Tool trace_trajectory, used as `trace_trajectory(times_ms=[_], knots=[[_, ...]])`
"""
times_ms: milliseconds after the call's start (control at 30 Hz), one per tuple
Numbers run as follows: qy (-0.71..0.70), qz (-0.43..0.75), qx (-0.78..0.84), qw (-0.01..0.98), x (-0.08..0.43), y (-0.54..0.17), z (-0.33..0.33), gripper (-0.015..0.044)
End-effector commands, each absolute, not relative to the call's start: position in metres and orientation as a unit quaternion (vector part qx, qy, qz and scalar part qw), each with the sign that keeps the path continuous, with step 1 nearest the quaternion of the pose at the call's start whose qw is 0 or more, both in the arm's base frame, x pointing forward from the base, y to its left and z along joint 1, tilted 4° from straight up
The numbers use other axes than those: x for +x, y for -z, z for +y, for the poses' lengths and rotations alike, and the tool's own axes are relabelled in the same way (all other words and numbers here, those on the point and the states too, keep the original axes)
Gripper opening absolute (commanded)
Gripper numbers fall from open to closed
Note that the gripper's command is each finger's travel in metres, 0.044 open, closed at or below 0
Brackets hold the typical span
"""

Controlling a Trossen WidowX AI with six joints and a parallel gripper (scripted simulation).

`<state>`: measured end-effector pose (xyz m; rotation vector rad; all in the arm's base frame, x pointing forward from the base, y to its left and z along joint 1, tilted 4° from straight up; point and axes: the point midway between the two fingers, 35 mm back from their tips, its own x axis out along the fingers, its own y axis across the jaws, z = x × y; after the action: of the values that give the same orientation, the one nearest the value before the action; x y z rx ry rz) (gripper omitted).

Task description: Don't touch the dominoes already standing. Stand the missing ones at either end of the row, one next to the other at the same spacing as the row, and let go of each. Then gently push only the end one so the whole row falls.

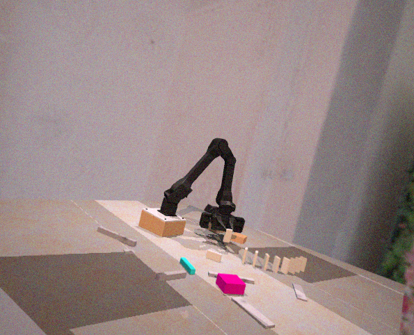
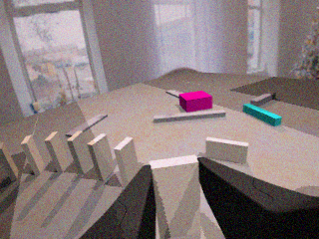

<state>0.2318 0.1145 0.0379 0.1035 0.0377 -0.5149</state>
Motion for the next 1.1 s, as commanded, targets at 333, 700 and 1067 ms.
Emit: trace_trajectory(times_ms=[333, 700, 1067], knots=[[0.254, 0.018, 0.038, 0.966, 0.235, -0.017, 0.113, 0.0107], [0.254, 0.015, 0.037, 0.966, 0.238, -0.008, 0.112, 0.0107], [0.256, 0.011, 0.036, 0.966, 0.240, -0.005, 0.110, 0.0107]])
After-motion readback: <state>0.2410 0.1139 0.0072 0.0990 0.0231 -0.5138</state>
